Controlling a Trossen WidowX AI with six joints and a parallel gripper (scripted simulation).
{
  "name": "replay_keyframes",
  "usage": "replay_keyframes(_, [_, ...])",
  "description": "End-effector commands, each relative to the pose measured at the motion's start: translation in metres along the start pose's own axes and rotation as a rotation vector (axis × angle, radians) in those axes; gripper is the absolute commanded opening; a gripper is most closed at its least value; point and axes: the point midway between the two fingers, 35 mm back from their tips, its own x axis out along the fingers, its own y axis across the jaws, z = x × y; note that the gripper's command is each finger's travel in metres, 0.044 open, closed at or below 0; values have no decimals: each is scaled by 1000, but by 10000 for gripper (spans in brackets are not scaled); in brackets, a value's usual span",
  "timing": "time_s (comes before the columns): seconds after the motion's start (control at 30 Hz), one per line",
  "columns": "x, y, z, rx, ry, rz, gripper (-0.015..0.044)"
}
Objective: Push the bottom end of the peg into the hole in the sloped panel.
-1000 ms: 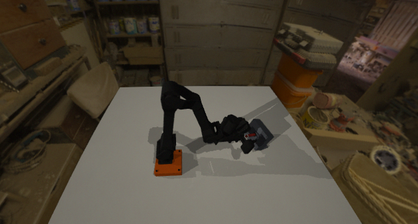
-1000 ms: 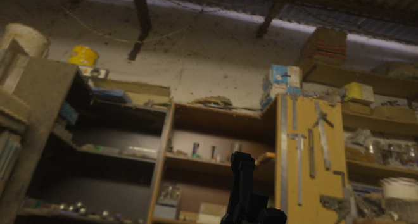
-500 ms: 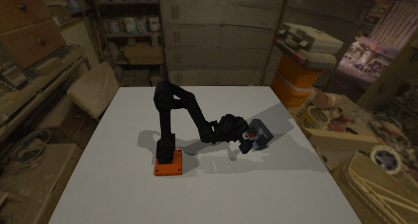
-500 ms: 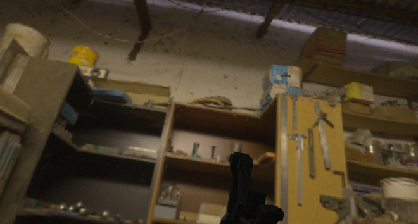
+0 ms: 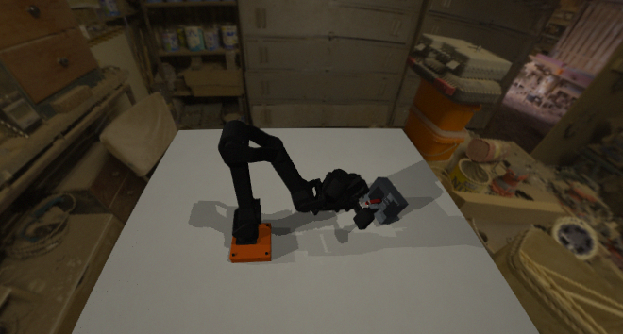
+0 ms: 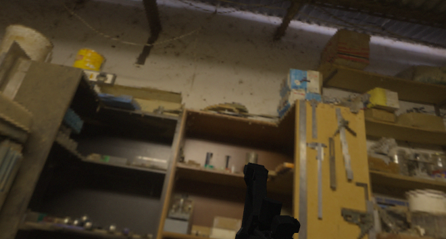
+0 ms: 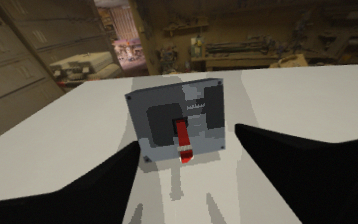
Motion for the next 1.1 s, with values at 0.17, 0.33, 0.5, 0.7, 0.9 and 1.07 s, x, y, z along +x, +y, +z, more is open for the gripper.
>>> replay_keyframes(0.17, [-9,0,-1,-3,7,3,440])
replay_keyframes(0.33, [-13,0,0,-3,8,3,440])
replay_keyframes(0.5, [-17,0,1,-2,9,3,440])
replay_keyframes(0.7, [-21,0,2,-2,10,2,440])
replay_keyframes(0.9, [-26,-1,3,-1,11,2,440])
replay_keyframes(1.07, [-30,-1,3,-1,12,1,440])
